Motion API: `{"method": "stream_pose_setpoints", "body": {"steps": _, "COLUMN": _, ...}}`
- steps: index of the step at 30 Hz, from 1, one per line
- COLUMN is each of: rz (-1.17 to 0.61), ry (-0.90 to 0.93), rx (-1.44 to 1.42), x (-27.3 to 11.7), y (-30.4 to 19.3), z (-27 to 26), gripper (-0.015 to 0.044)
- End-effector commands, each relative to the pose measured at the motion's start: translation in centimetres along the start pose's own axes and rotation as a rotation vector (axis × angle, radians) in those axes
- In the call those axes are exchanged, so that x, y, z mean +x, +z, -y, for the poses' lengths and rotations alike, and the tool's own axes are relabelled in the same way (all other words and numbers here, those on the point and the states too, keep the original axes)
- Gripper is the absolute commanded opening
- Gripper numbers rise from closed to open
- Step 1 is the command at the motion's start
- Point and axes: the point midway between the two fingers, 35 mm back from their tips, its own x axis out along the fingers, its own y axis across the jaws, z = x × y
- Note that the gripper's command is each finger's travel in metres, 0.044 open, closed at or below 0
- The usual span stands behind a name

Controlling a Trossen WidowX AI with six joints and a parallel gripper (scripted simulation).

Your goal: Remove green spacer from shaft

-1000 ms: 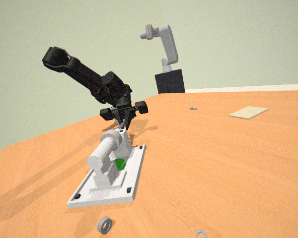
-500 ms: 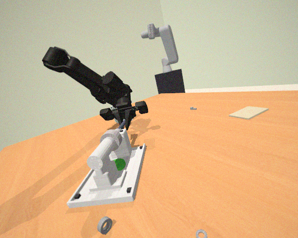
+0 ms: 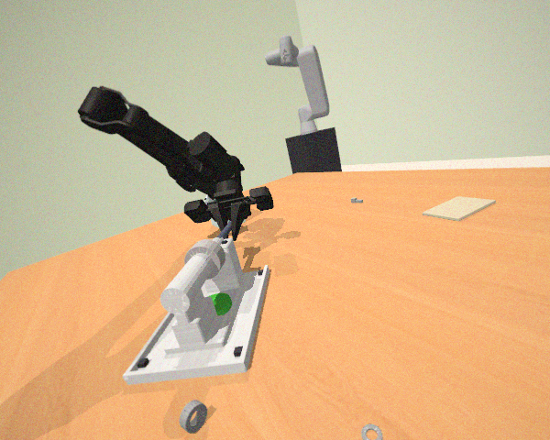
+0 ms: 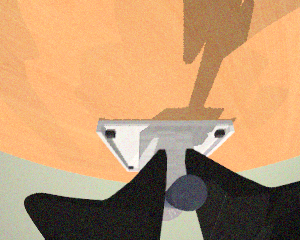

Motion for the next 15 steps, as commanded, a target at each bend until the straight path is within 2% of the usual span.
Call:
{"method": "stream_pose_setpoints", "body": {"steps": 1, "rz": -0.008, "ry": 0.000, "rx": 0.012, "x": 0.14, "y": -0.37, "z": 0.08, "gripper": 0.0000}}
{"method": "stream_pose_setpoints", "body": {"steps": 15, "rz": -0.008, "ry": 0.000, "rx": 0.012, "x": 0.04, "y": -0.28, "z": 0.08, "gripper": 0.0000}}
